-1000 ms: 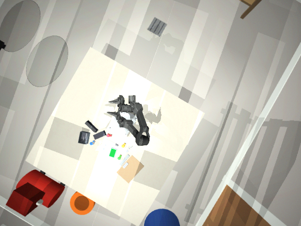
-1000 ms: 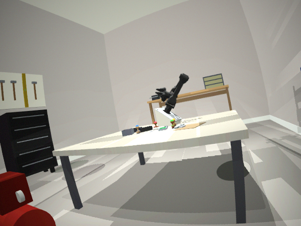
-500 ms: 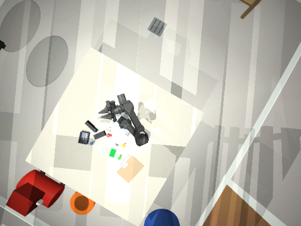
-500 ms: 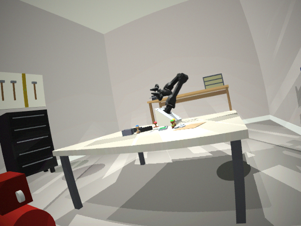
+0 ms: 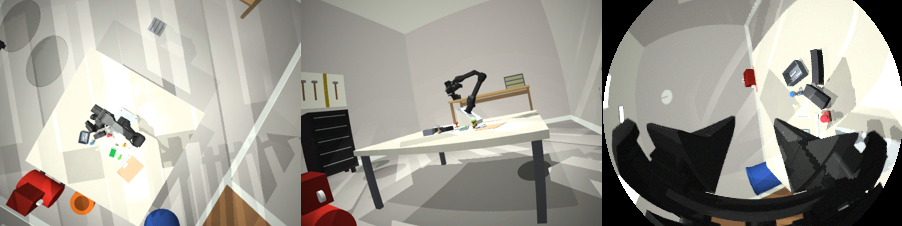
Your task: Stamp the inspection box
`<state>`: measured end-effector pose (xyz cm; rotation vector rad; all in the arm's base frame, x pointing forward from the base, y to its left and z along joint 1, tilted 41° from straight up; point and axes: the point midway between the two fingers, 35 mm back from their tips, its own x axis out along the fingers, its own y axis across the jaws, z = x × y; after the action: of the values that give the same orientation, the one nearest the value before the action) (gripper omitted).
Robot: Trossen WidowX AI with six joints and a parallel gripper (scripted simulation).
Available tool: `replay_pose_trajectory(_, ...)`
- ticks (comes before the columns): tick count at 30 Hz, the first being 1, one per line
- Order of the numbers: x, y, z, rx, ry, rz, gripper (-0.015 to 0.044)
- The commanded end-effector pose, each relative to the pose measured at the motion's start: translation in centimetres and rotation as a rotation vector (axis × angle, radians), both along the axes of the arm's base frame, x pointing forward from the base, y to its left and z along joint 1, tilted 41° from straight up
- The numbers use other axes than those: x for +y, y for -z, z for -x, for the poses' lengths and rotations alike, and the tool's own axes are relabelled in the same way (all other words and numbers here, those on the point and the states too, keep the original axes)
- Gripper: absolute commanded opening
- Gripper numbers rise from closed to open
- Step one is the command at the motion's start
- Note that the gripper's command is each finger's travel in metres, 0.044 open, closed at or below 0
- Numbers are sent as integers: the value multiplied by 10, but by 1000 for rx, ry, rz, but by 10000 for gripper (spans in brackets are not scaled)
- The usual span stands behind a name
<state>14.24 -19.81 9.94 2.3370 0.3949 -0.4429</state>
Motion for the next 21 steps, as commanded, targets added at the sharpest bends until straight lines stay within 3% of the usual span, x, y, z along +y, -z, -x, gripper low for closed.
replay_pose_trajectory(1, 24, 4, -37, 53, -256, 90, 222)
replay_pose_trajectory(10, 86, 3, -106, 61, -758, 312, 222)
replay_pose_trajectory(21, 199, -2, -165, -89, -1351, 624, 222)
